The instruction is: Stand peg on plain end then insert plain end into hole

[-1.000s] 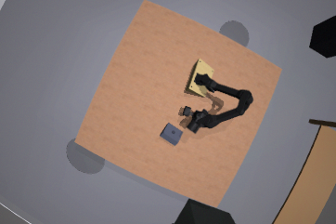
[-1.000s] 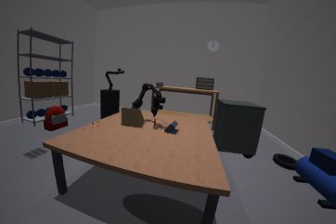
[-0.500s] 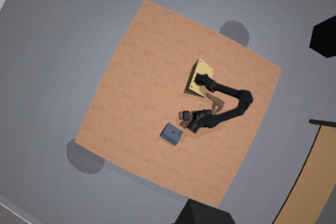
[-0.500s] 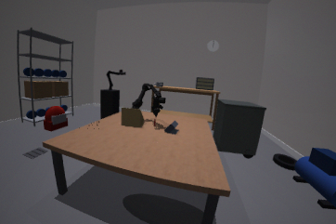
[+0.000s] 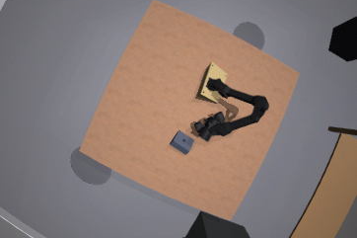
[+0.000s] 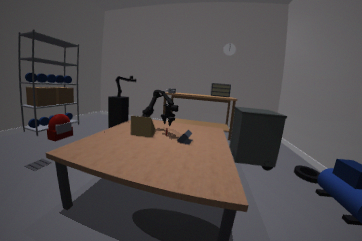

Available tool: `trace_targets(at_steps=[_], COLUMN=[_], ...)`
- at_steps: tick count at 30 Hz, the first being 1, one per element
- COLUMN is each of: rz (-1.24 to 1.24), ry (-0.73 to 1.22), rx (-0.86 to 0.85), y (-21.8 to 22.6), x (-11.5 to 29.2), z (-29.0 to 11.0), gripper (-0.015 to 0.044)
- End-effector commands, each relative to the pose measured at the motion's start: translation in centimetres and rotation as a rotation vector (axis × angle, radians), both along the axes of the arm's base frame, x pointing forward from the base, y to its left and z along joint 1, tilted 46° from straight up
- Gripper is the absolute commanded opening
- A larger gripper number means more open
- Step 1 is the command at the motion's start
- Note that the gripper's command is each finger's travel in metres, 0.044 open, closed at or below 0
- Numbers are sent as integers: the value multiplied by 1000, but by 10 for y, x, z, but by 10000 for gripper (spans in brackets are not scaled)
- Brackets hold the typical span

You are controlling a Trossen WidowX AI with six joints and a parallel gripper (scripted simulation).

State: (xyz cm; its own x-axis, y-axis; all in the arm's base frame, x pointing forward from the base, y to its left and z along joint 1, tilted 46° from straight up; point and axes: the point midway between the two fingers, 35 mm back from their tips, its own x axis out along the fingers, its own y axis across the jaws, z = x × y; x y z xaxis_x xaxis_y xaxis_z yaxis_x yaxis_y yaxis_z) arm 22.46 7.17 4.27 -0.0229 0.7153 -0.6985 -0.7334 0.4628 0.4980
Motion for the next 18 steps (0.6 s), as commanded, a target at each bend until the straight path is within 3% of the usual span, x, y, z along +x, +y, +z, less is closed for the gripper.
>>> trace_targets(at_steps=[1, 18], rz=[61, 364], ry=[-61, -373], rx=[6, 16], y=[1, 3], x=[0, 0], z=[0, -2], gripper=[440, 440])
